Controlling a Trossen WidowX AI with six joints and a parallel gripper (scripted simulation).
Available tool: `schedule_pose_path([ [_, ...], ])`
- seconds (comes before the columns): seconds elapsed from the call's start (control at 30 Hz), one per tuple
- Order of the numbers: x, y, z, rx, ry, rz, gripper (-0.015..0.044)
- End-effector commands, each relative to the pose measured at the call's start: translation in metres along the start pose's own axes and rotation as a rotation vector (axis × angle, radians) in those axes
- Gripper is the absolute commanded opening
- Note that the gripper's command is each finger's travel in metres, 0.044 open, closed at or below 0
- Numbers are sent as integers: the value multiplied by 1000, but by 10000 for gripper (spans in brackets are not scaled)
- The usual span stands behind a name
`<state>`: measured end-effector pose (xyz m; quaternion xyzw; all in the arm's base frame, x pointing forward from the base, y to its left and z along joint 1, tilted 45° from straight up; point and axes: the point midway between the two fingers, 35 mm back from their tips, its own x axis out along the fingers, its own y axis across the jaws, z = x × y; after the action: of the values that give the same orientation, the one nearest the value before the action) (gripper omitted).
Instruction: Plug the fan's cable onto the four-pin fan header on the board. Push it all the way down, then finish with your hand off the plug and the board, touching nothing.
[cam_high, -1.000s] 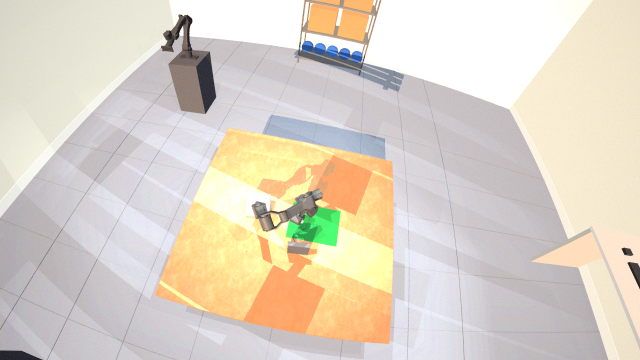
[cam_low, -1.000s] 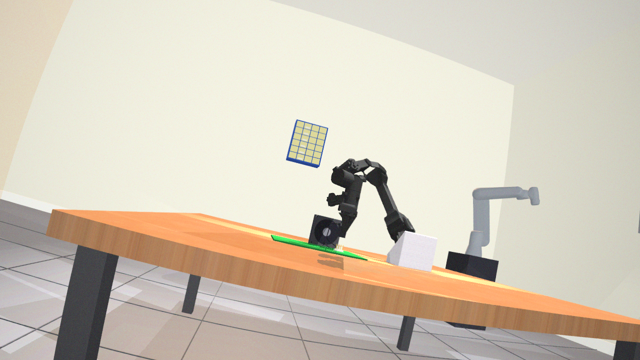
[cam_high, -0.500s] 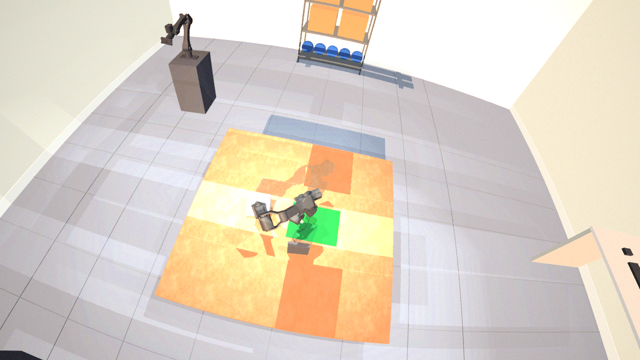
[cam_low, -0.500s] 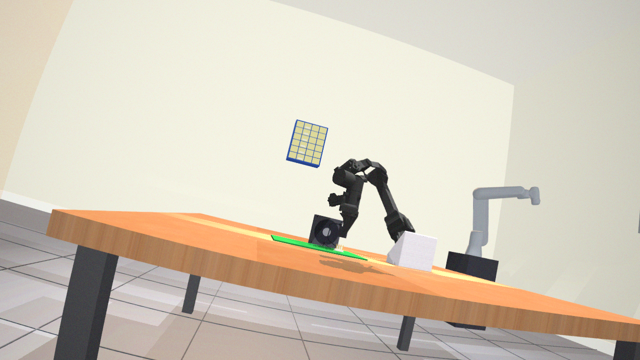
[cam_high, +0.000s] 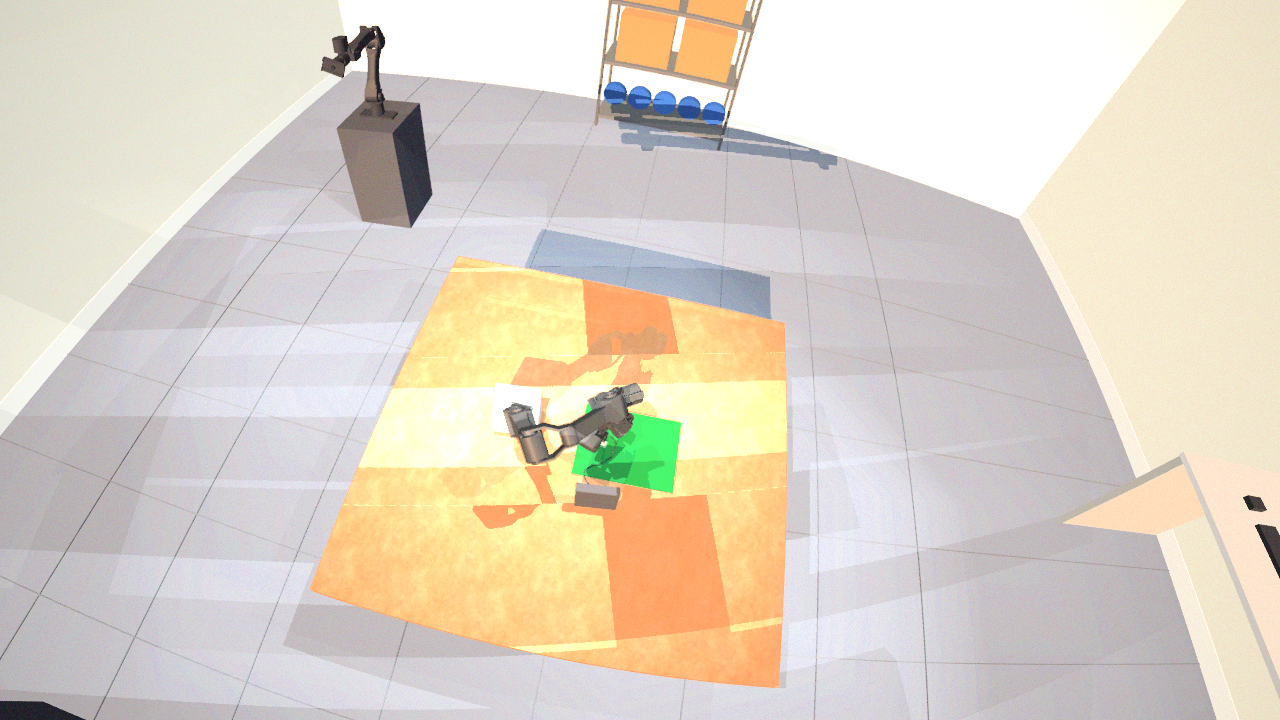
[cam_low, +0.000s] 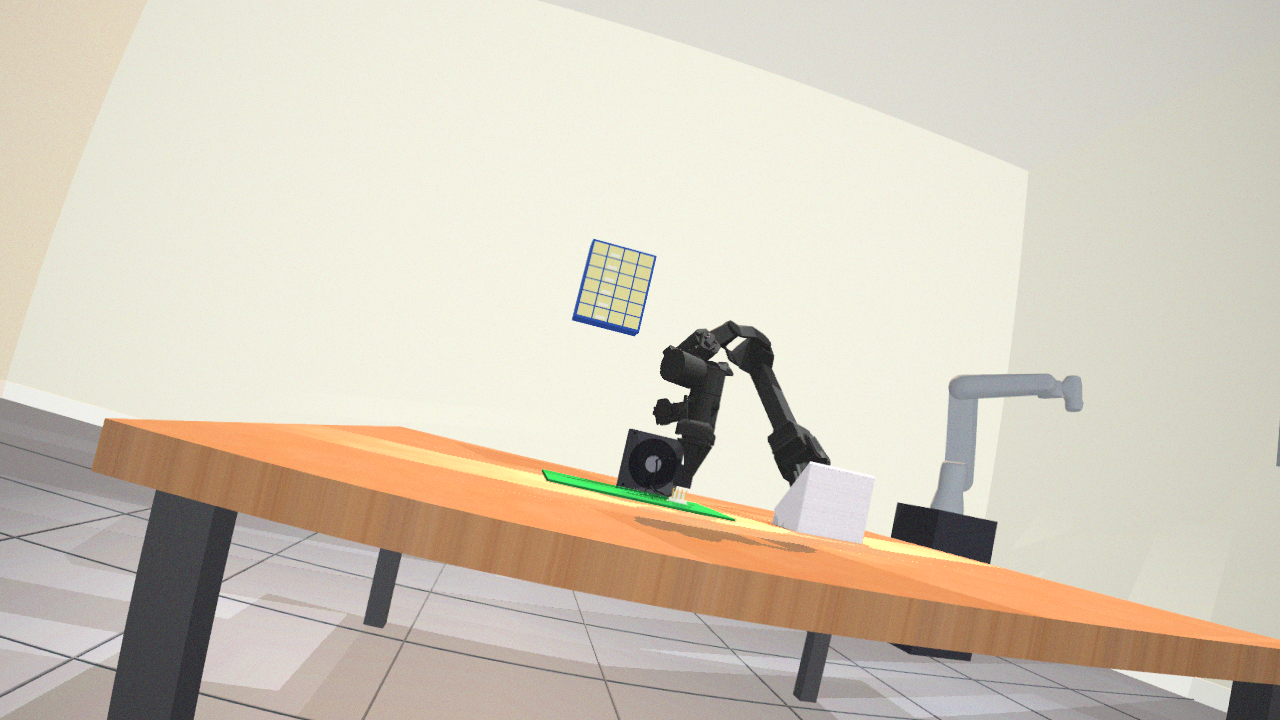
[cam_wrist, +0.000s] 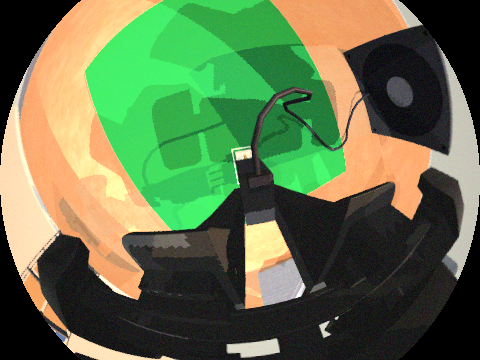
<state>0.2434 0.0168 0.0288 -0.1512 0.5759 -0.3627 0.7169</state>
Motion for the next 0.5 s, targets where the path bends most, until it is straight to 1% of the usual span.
schedule_pose_path([
  [0.0, 1, 0, 0, -5, -2, -3, 0],
  [0.47, 1, 0, 3, -9, -3, -3, 0],
])
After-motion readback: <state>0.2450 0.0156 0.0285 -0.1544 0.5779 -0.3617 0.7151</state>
